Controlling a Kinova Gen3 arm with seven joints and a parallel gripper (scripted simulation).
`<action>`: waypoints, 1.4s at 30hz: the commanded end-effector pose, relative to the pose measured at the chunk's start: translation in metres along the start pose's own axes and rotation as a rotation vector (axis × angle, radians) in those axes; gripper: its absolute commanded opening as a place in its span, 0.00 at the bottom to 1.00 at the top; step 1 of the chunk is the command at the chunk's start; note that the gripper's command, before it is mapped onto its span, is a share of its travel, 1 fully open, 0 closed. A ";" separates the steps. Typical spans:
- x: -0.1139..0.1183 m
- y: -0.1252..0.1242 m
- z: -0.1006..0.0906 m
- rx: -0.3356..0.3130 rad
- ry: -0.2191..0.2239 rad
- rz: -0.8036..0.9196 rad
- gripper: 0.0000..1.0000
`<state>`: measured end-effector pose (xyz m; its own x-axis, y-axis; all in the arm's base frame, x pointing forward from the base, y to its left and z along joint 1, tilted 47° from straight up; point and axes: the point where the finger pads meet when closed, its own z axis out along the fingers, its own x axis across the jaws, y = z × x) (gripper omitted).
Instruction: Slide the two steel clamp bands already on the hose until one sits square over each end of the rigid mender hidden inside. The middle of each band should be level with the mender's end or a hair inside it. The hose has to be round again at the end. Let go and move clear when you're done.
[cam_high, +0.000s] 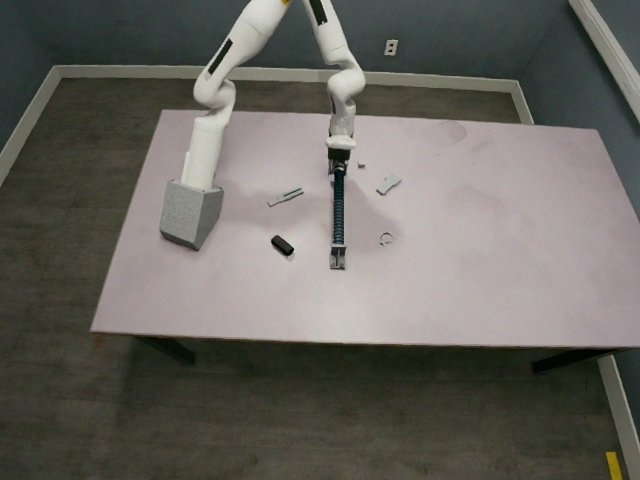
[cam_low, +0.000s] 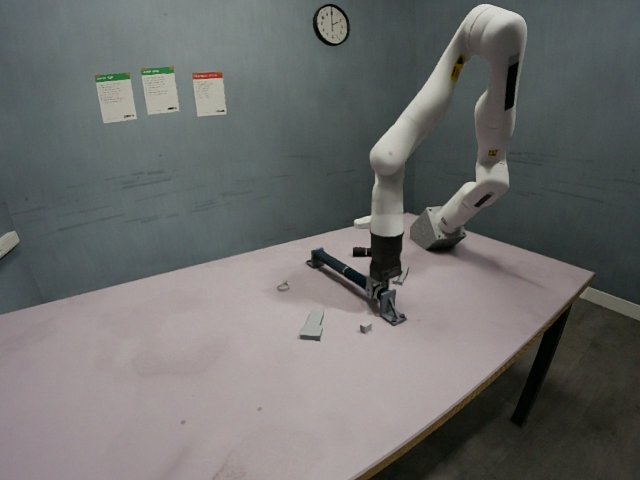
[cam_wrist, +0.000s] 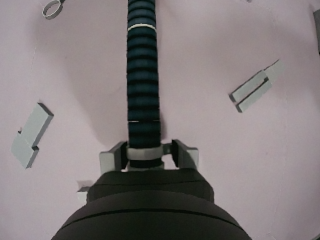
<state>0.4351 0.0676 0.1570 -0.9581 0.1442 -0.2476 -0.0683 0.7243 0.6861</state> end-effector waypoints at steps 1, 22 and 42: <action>-0.001 -0.001 0.000 -0.001 -0.007 0.003 0.75; -0.002 -0.018 -0.001 0.007 -0.007 -0.006 0.75; -0.003 -0.045 -0.001 0.007 -0.007 -0.007 0.75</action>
<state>0.4370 0.0437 0.1336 -0.9576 0.1409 -0.2512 -0.0731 0.7247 0.6851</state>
